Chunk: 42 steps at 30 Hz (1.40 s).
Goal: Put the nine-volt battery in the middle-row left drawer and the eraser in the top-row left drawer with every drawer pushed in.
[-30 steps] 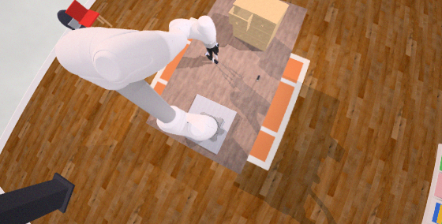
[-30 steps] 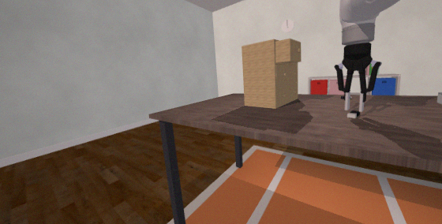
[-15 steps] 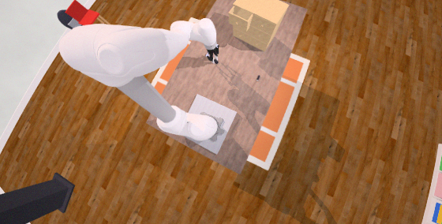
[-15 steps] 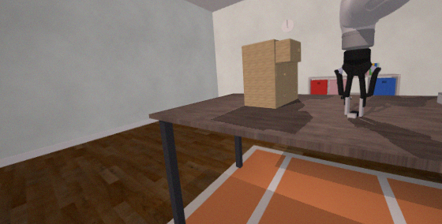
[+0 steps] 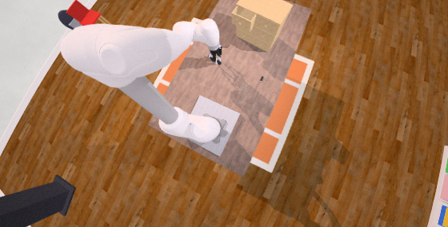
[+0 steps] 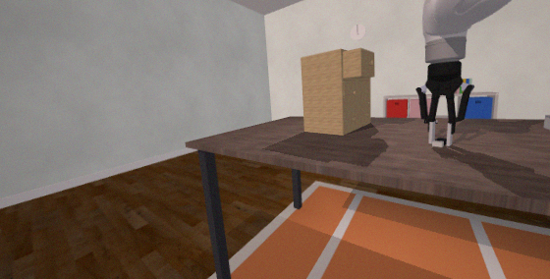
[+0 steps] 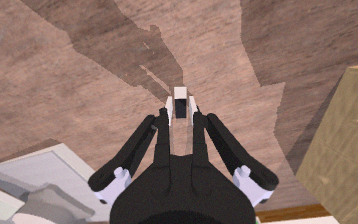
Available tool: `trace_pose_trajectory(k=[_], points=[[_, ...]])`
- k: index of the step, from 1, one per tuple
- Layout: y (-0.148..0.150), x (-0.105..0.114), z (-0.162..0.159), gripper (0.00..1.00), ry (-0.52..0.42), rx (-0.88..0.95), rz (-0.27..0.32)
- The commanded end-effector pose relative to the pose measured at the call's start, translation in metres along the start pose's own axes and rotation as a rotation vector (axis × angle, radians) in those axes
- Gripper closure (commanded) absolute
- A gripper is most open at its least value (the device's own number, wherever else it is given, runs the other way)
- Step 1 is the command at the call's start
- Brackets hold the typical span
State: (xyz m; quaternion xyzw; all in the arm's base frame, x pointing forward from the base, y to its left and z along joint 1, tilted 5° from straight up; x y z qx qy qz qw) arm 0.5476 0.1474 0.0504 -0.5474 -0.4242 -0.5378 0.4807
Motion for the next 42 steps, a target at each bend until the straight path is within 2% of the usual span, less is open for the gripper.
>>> trace_pose_trajectory(k=[1, 10, 11, 32, 35, 40, 42], points=[[0.000, 0.000, 0.000, 0.77, 0.000, 0.000, 0.000], [0.000, 0.000, 0.000, 0.77, 0.000, 0.000, 0.000], [0.000, 0.000, 0.000, 0.89, 0.000, 0.000, 0.000], [0.000, 0.002, 0.000, 0.89, 0.000, 0.000, 0.000], [0.000, 0.019, 0.000, 0.89, 0.000, 0.000, 0.000], [0.000, 0.077, 0.000, 0.89, 0.000, 0.000, 0.000], [0.000, 0.094, 0.000, 0.89, 0.000, 0.000, 0.000]])
Point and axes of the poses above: the point where the finger pads meet when closed, its own x axis back along the fingers, its own y axis across the jaws, z = x × y, the point moved 7 cm from there along x, back along the fingers, and after that the axes turned 14 degrees about x, right-handed, at the moved point
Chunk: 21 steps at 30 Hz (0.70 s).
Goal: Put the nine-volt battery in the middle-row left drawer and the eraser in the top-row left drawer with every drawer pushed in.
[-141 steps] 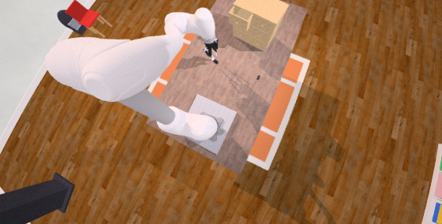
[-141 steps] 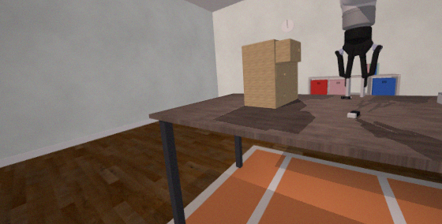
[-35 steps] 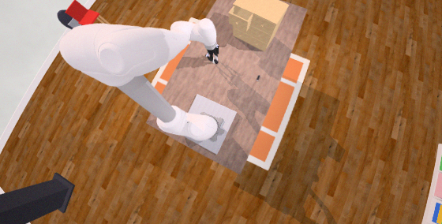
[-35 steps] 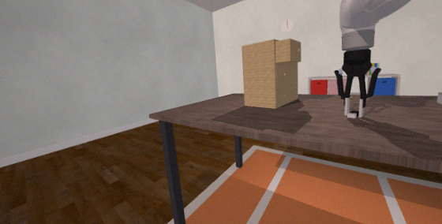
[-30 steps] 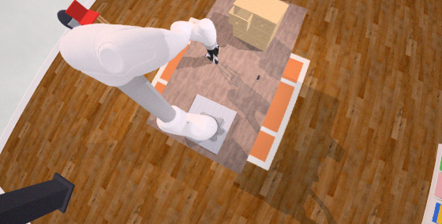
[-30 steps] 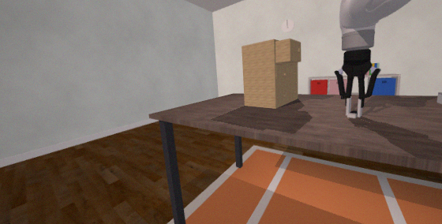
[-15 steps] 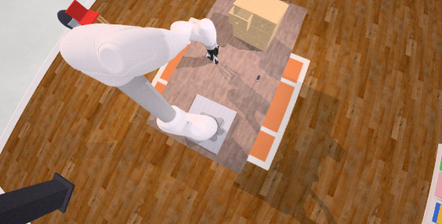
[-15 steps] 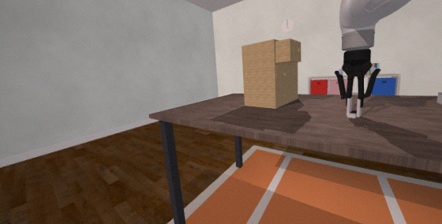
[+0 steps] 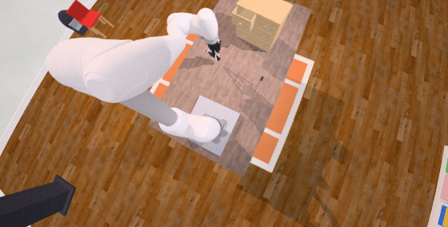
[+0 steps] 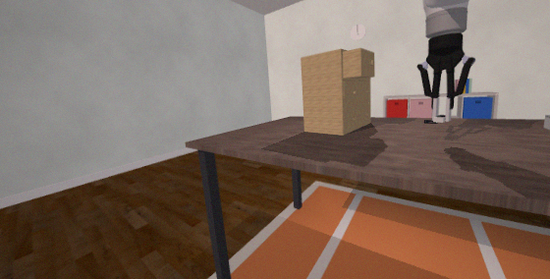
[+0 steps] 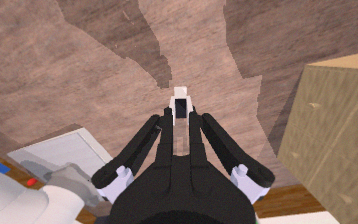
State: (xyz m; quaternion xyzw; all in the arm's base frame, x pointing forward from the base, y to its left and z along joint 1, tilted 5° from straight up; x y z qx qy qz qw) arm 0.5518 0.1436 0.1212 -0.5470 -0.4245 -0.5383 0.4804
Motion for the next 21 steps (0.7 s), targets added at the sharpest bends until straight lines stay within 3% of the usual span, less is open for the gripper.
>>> trace_pose_trajectory(k=[1, 12, 17, 19, 21], points=[[0.000, 0.022, 0.000, 0.89, 0.000, 0.000, 0.002], [0.002, 0.029, -0.002, 0.89, 0.000, -0.032, 0.002], [0.028, 0.029, -0.030, 0.89, 0.000, -0.387, 0.001], [0.028, 0.029, -0.030, 0.89, 0.000, -0.387, 0.001], [0.043, 0.029, -0.049, 0.89, 0.001, -0.605, 0.002]])
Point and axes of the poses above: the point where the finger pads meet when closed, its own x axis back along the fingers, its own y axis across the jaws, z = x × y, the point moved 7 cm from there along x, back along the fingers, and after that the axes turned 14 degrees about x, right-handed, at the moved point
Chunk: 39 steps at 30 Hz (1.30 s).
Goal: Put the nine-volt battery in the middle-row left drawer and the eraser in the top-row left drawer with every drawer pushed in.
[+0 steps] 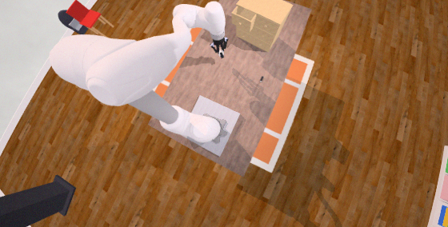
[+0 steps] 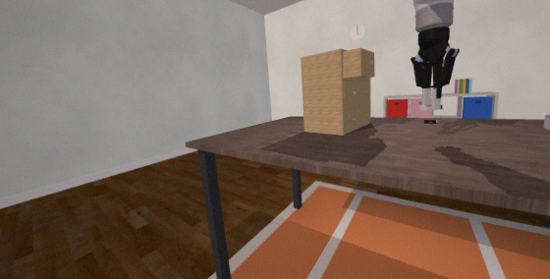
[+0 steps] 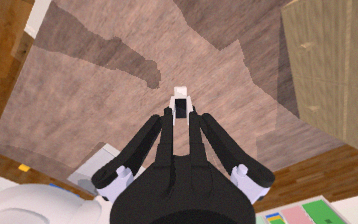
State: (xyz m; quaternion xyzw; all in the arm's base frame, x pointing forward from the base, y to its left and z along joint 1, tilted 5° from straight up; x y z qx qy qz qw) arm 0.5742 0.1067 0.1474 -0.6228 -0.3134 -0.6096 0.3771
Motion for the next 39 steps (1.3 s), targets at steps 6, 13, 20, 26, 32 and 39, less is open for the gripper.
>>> trace_pose_trajectory(k=[6, 13, 20, 26, 32, 39], points=[[0.054, 0.001, -0.032, 0.89, -0.009, -0.579, -0.010], [0.082, 0.001, -0.053, 0.89, -0.010, -0.953, -0.014], [0.088, 0.001, -0.058, 0.89, -0.009, -1.023, -0.014], [0.088, 0.002, -0.057, 0.89, -0.009, -1.023, -0.014], [0.088, 0.004, -0.057, 0.89, -0.010, -1.024, -0.014], [0.088, 0.014, -0.057, 0.89, -0.010, -1.024, -0.015]])
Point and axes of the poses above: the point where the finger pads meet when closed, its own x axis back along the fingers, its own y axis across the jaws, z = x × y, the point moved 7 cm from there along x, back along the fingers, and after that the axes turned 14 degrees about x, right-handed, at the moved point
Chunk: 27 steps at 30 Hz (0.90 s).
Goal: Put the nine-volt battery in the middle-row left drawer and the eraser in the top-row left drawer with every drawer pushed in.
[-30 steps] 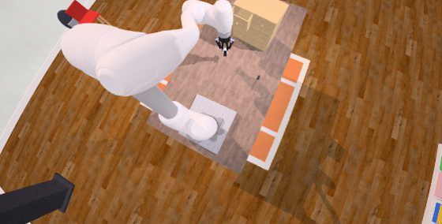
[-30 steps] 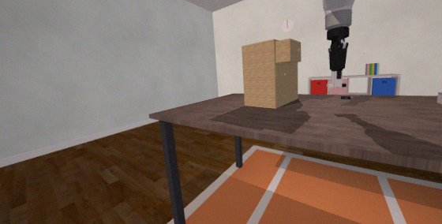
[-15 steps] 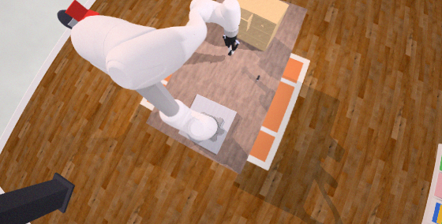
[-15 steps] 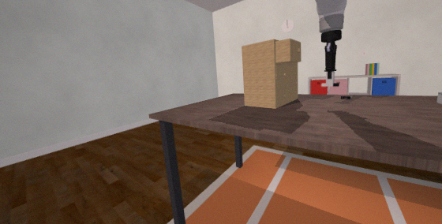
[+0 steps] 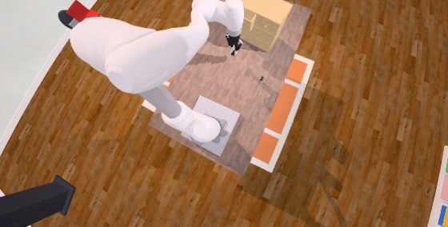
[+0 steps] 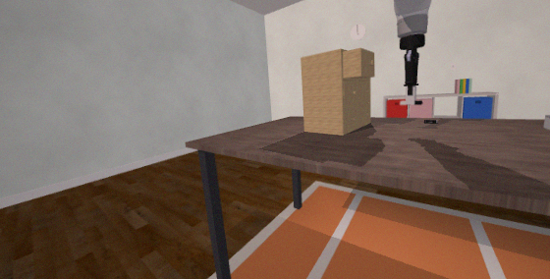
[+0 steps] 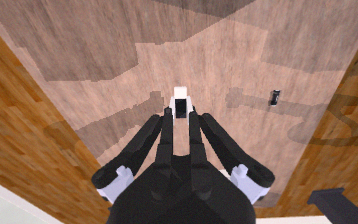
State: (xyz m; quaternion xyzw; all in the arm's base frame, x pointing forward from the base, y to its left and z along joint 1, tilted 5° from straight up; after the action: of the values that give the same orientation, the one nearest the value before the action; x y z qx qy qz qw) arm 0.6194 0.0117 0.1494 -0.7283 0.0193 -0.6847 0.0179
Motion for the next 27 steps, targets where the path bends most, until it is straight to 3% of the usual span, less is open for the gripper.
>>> trace_pose_trajectory(k=[1, 10, 25, 27], points=[[0.000, 0.005, 0.000, 0.89, 0.000, 0.000, 0.000], [0.000, 0.024, 0.000, 0.89, 0.000, 0.000, 0.000], [0.000, 0.088, 0.000, 0.89, 0.000, 0.000, 0.000], [0.000, 0.088, 0.000, 0.89, 0.000, 0.000, 0.000]])
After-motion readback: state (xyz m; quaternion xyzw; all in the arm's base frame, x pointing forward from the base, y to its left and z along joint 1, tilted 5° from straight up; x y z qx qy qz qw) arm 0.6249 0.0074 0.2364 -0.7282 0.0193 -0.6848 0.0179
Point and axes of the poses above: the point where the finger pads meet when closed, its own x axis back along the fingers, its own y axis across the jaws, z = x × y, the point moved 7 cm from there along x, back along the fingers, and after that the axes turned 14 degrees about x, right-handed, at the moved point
